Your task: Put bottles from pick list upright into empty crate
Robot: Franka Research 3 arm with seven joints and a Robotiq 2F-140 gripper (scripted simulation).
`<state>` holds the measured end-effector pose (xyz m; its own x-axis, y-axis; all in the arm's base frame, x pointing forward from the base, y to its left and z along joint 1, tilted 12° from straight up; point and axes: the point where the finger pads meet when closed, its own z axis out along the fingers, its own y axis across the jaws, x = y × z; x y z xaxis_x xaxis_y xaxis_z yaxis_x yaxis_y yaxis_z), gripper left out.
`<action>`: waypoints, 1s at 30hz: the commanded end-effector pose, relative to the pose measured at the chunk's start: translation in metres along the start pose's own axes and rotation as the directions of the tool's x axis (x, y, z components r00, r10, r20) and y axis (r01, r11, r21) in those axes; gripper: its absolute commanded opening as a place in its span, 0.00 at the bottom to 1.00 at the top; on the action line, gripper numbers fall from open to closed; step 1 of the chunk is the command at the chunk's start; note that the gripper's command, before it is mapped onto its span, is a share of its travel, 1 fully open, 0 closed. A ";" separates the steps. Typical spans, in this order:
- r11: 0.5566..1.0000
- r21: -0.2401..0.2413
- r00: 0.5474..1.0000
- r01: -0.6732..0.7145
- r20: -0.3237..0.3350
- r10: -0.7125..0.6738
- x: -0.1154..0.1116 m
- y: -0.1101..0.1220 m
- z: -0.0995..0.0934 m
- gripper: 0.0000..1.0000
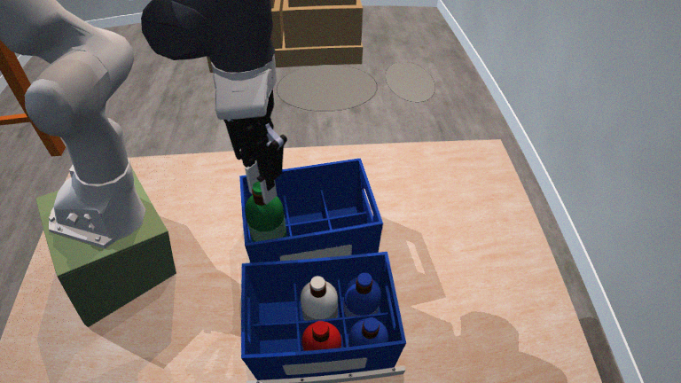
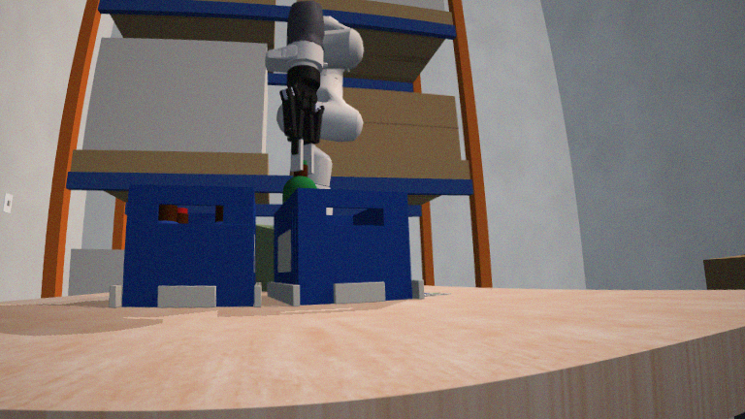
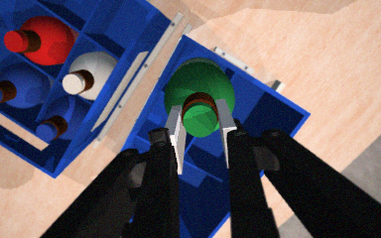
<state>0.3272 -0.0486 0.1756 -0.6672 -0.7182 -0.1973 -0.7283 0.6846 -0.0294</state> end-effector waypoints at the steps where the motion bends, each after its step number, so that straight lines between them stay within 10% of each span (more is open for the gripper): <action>1: 1.000 0.012 1.000 0.001 0.012 -0.001 -0.004 -0.005 0.000 0.00; 30: 1.000 0.012 1.000 0.001 0.012 -0.001 -0.004 -0.005 0.027 0.00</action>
<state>0.3314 -0.0452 0.1489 -0.6678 -0.7178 -0.1970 -0.7281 0.6850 -0.0277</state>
